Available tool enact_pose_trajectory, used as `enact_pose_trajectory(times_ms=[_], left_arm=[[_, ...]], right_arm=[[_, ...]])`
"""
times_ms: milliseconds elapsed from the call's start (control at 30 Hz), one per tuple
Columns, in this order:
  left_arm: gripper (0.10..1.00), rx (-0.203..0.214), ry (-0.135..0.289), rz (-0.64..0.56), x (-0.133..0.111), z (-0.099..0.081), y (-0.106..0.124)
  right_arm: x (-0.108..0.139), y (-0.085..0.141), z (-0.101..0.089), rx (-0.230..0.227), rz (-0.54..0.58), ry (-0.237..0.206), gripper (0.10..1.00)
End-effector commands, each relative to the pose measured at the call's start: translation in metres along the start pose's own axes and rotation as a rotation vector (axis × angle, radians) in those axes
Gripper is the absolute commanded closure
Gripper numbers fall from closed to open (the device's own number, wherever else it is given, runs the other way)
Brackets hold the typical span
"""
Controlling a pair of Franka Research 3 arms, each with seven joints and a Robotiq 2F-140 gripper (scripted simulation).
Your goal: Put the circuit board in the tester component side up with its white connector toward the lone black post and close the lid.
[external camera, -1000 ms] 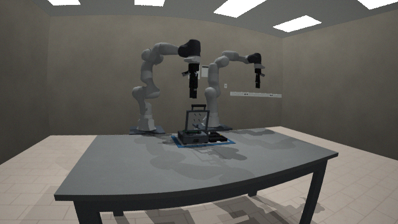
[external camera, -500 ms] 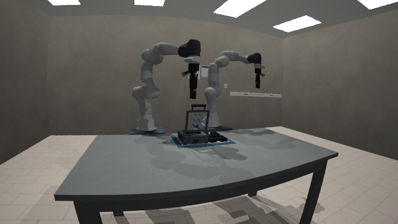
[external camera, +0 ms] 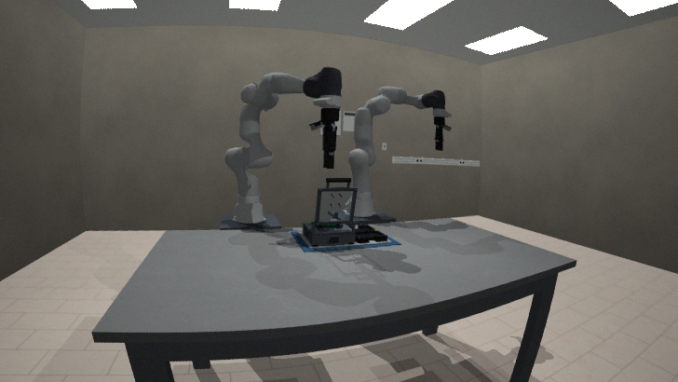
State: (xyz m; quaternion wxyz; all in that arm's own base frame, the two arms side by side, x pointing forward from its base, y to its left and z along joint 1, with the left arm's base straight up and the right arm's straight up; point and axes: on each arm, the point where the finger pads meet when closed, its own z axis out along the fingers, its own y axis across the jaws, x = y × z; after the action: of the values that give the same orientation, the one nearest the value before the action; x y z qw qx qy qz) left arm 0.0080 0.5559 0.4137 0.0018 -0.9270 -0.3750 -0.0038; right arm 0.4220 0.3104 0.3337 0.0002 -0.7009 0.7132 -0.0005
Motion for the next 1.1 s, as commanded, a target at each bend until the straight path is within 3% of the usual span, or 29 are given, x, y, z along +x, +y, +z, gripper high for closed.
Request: enact_pose_trajectory(times_ms=[0,467,967,1067], left_arm=[[0.098,0.0,0.0,0.0,0.0,0.0,0.0],[0.098,0.0,0.0,0.0,0.0,0.0,0.0],[0.098,0.0,0.0,0.0,0.0,0.0,0.0],[0.098,0.0,0.0,0.0,0.0,0.0,0.0]], right_arm=[[0.001,0.0,-0.001,-0.001,-0.004,-0.001,0.729],[0.001,-0.018,-0.001,-0.001,-0.004,-0.001,0.729],[0.001,-0.103,-0.001,-0.001,-0.004,-0.001,0.729],[0.001,-0.109,-0.001,-0.001,-0.004,-0.001,0.729]])
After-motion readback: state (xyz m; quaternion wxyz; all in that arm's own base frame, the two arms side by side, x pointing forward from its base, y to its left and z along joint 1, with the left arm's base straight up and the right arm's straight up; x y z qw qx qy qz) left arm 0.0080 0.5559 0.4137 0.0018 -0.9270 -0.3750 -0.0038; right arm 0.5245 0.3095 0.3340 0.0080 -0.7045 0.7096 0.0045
